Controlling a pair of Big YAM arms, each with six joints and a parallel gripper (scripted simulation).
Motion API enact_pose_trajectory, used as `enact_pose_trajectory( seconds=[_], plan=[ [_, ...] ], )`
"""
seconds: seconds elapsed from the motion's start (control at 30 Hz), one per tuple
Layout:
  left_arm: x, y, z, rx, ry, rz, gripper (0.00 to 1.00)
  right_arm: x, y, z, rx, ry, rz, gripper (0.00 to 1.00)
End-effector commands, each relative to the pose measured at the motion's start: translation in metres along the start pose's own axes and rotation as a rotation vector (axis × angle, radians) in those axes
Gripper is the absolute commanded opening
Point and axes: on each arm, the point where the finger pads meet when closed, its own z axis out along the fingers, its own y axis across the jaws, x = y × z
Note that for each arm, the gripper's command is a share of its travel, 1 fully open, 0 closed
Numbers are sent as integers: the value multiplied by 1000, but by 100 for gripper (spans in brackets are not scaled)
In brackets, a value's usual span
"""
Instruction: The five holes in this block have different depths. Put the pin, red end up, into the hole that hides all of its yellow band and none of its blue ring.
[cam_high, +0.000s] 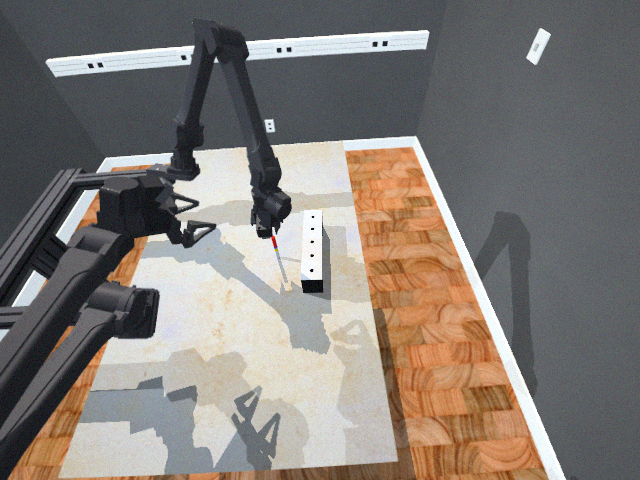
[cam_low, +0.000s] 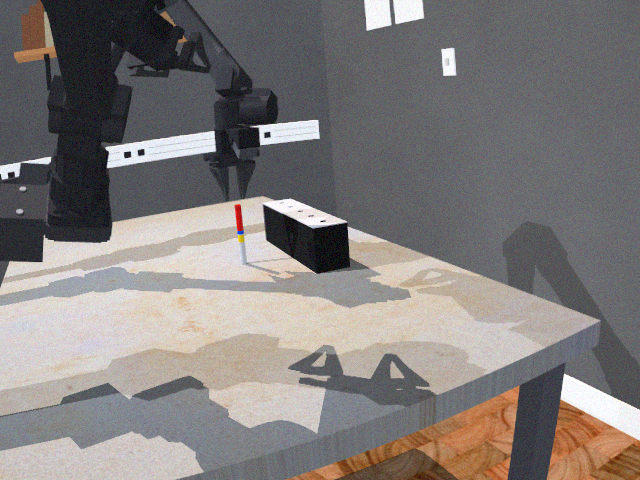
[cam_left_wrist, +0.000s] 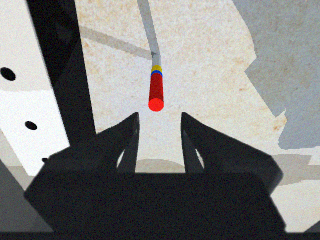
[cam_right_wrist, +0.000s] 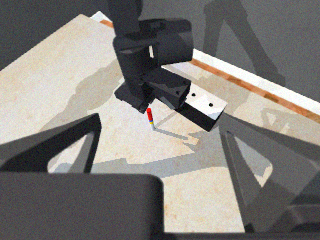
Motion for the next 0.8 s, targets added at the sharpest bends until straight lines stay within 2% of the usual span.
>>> enact_pose_trajectory(
  seconds=[0.0, 0.13, 0.2, 0.27, 0.43, 0.7, 0.77],
  plan=[
    [-20, 11, 7, -25, -19, 20, 35, 1, 22, -37, -101, -35, -109, 100],
    [-9, 9, 33, -12, -8, 10, 35, -5, 24, -40, -114, -46, -92, 100],
    [-9, 9, 33, -12, -8, 10, 35, -5, 24, -40, -114, -46, -92, 100],
    [-5, 15, 25, -22, -18, 3, 31, -5, 24, -40, -114, -46, -92, 100],
    [-21, 11, 18, -39, -33, 14, 22, -5, 24, -40, -114, -46, -92, 100],
    [-16, 13, 21, -32, -28, 3, 5, -5, 24, -40, -114, -46, -92, 100],
    [-16, 13, 21, -32, -28, 3, 5, -5, 24, -40, -114, -46, -92, 100]
  ],
)
